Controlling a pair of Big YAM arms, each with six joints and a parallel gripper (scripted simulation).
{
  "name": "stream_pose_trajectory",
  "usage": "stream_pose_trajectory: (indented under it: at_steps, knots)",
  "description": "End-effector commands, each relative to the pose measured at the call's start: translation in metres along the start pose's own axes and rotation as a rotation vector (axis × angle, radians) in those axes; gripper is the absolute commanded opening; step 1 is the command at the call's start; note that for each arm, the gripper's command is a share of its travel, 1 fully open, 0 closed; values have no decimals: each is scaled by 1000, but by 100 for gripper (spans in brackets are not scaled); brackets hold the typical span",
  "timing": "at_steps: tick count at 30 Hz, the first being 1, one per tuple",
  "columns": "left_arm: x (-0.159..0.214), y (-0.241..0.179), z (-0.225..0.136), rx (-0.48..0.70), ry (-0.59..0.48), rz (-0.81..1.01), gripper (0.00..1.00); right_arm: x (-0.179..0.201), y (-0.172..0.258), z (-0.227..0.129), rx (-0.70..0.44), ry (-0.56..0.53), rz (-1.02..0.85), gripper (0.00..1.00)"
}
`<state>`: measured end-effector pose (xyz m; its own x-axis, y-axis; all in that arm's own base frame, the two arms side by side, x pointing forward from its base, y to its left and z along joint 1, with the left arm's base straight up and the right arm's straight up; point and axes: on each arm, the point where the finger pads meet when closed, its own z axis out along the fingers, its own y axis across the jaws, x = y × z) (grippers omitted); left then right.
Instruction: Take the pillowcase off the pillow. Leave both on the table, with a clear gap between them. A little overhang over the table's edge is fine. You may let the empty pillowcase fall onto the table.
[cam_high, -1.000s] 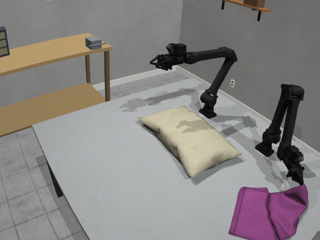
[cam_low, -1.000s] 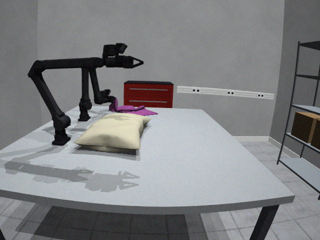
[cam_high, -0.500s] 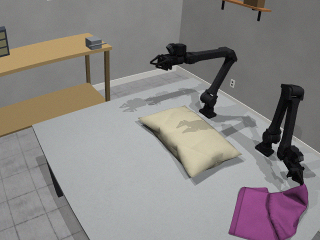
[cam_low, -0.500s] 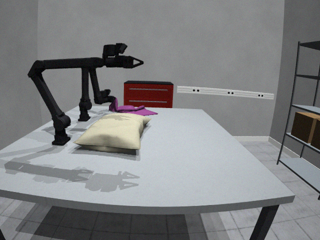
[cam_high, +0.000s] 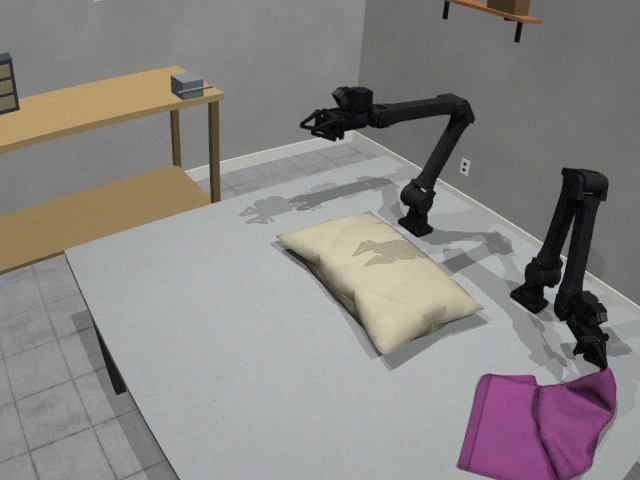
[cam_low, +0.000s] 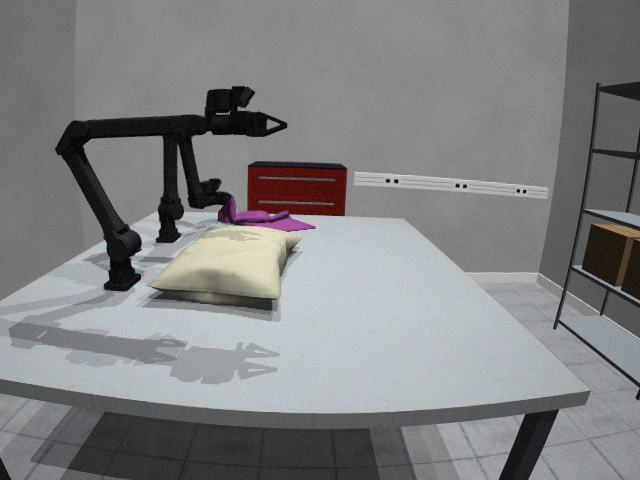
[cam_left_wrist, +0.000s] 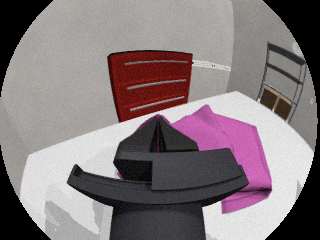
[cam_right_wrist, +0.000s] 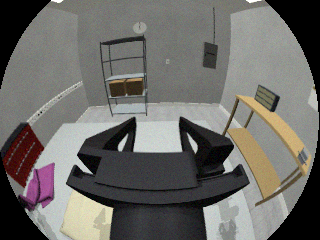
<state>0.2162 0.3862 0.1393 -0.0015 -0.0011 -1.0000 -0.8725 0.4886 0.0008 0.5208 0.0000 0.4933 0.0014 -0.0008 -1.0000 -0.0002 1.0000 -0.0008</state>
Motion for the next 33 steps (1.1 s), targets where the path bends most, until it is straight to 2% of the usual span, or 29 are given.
stream_pose_trajectory:
  at_steps: [1,33]
  knots:
    - [-19,3,12,-8,-53,-4,3,-17,-4,0,7,-26,-11,60]
    - [-19,3,12,-8,-53,-4,5,-17,-4,0,7,-26,-11,60]
